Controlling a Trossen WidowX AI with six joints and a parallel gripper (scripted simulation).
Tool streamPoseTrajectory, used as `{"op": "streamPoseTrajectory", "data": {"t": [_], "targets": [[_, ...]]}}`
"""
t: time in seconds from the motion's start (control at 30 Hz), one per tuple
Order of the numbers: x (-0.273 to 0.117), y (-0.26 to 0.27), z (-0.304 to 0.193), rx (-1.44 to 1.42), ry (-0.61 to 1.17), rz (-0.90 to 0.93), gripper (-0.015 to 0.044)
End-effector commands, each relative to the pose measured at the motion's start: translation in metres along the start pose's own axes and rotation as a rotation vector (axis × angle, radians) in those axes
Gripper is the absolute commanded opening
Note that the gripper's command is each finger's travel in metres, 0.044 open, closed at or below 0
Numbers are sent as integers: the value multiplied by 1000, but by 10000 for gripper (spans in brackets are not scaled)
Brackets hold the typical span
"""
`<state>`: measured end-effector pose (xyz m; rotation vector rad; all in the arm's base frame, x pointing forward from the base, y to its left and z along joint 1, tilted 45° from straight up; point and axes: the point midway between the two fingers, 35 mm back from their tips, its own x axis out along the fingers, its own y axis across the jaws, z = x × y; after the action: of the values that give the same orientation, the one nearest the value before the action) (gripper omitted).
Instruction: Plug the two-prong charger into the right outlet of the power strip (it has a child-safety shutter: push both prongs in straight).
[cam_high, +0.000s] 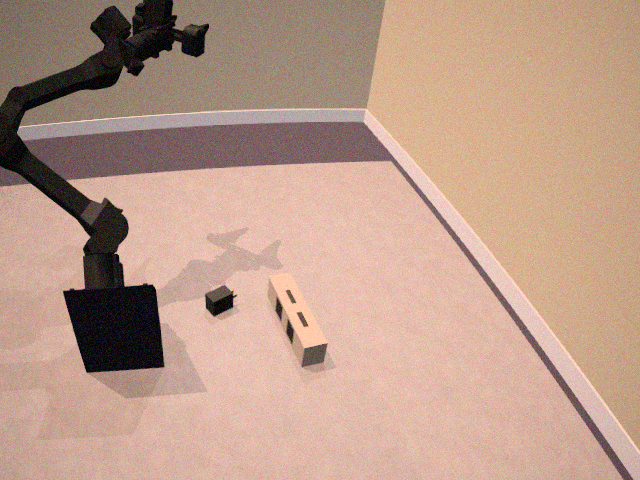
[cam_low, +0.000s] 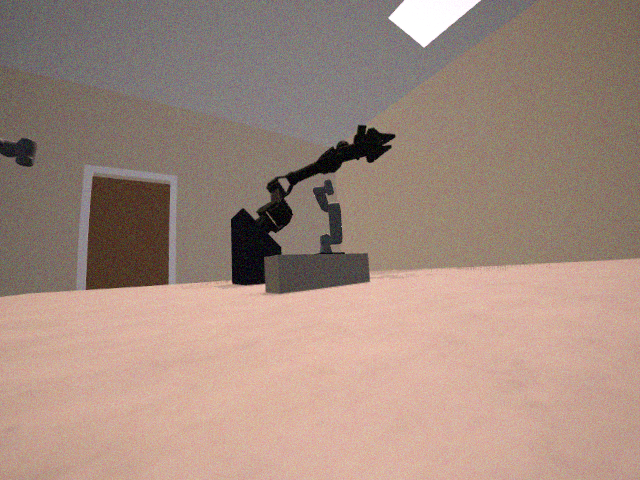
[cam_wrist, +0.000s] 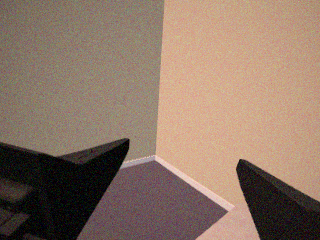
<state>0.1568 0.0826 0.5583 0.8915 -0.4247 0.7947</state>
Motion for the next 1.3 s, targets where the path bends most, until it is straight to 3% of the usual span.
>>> {"op": "streamPoseTrajectory", "data": {"t": [0.0, 0.5, 1.27], "targets": [[9, -35, -24, -57, 90, -86, 440], [6, -156, -106, -217, 443, -343, 440], [-88, -286, -219, -242, 1049, -543, 440]]}}
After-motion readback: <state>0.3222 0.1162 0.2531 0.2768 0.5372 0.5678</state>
